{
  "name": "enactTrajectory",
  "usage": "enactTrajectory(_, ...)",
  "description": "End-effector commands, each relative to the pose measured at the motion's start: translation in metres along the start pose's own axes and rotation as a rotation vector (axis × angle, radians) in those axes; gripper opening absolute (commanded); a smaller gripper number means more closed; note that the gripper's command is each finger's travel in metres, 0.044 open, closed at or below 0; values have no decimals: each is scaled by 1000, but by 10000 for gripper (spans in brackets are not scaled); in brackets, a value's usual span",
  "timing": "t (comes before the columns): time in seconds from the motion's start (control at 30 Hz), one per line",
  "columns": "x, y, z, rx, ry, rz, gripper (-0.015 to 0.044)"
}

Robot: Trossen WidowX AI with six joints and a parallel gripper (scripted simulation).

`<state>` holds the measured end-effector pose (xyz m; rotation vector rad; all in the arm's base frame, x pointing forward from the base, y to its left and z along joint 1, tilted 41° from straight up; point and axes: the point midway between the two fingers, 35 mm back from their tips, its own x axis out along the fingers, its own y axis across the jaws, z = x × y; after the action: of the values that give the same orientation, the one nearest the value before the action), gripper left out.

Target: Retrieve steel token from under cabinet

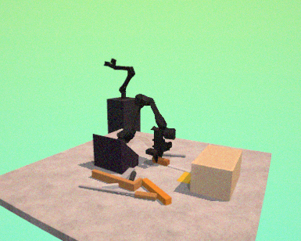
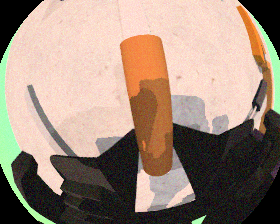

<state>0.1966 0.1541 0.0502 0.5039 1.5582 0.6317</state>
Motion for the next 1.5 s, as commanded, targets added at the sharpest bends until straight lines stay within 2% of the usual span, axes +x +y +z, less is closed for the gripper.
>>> enactTrajectory(0.0, 0, 0, 0, -1, 0, 0, 98)
enactTrajectory(0.07, 0, 0, 0, -1, 0, 0, 85)
enactTrajectory(0.17, 0, 0, 0, -1, 0, 0, 6)
enactTrajectory(0.2, 0, 0, 0, -1, 0, 0, 0)
enactTrajectory(1.47, -1, 0, 41, -11, -1, 1, 0)
